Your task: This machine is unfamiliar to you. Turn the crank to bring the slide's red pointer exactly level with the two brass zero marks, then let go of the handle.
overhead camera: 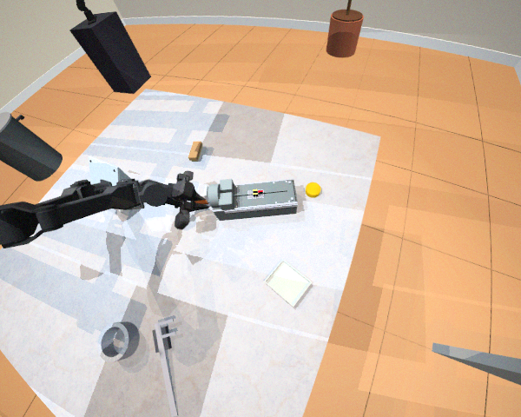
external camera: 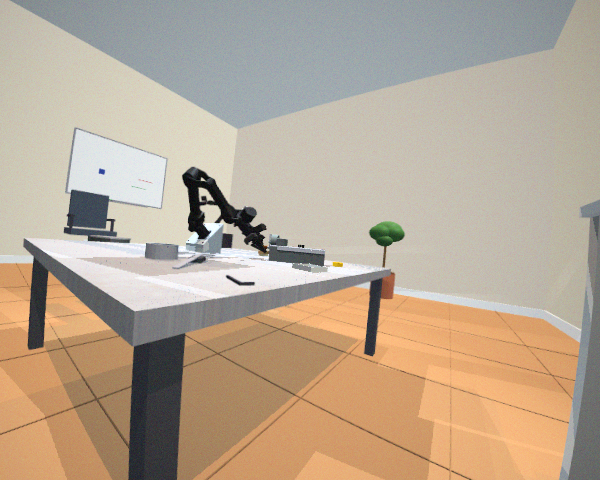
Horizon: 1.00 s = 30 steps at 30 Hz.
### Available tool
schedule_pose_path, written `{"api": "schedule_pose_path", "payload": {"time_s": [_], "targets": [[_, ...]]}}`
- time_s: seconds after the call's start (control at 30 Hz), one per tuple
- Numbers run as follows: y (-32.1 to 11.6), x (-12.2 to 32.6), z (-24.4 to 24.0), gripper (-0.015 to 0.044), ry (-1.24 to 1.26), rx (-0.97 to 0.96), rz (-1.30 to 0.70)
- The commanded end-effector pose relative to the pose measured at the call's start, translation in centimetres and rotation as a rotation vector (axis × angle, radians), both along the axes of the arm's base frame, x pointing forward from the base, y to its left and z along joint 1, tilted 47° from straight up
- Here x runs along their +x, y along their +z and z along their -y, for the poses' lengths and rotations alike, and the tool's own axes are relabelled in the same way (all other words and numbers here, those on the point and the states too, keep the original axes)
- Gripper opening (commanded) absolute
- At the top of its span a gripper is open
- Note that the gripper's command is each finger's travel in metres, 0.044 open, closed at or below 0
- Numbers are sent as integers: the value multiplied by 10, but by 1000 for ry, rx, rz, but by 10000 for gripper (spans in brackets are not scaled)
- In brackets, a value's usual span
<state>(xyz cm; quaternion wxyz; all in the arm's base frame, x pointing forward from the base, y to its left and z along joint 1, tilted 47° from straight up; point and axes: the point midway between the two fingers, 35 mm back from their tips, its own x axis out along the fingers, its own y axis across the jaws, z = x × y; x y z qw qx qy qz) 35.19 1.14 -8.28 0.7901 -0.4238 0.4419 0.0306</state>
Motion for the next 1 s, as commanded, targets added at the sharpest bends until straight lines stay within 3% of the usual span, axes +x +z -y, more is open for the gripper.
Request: {"api": "schedule_pose_path", "payload": {"time_s": [0.0,0.97], "targets": [[6,4,6,0,-16,-10,16],[13,6,8,0,-16,-10,17]]}}
